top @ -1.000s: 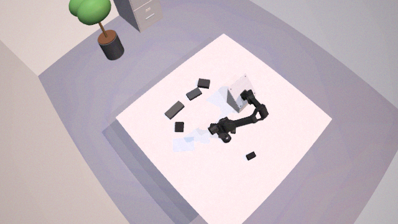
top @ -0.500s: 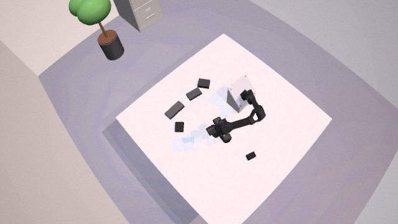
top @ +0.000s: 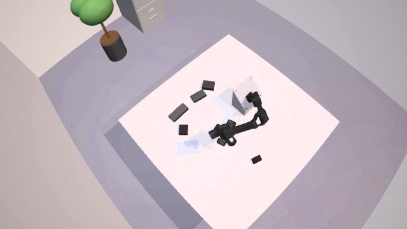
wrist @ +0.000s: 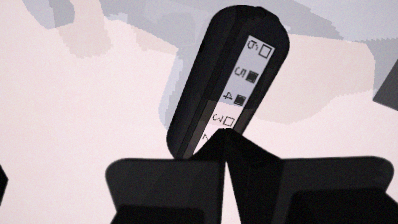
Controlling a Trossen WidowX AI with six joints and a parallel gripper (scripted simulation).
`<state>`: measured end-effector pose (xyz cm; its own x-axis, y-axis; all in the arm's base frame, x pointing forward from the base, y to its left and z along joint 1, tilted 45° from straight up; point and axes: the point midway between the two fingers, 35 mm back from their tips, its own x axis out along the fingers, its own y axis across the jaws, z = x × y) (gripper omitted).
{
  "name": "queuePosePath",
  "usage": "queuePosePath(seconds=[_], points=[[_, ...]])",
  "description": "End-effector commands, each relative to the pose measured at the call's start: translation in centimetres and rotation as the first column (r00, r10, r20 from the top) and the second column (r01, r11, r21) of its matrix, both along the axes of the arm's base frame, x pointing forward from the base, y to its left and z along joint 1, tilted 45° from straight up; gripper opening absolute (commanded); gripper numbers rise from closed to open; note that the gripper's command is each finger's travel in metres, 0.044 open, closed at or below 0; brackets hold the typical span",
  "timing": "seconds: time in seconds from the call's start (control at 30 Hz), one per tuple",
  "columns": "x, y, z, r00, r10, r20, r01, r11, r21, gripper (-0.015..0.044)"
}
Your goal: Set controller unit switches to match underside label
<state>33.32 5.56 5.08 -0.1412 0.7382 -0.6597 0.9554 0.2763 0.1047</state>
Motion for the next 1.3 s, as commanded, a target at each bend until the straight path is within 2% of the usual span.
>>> queuePosePath(seconds=[0.0, 0.23, 0.47, 0.67, 0.87, 0.93, 1.27], points=[[0.2, -0.1, 0.0, 0.974, -0.139, -0.181, 0.133, 0.990, -0.044, 0.0000], [0.4, -0.3, 0.4, 0.775, -0.406, -0.484, 0.354, 0.914, -0.200, 0.0000], [0.5, -0.5, 0.7, 0.423, -0.618, -0.663, 0.468, 0.775, -0.424, 0.0000], [0.7, -0.6, 1.1, 0.056, -0.727, -0.684, 0.460, 0.627, -0.629, 0.0000], [0.8, -0.7, 1.5, -0.299, -0.757, -0.581, 0.356, 0.476, -0.804, 0.0000], [0.8, -0.7, 1.5, -0.336, -0.756, -0.562, 0.339, 0.459, -0.821, 0.0000], [0.8, -0.7, 1.5, -0.336, -0.756, -0.562, 0.339, 0.459, -0.821, 0.0000]])
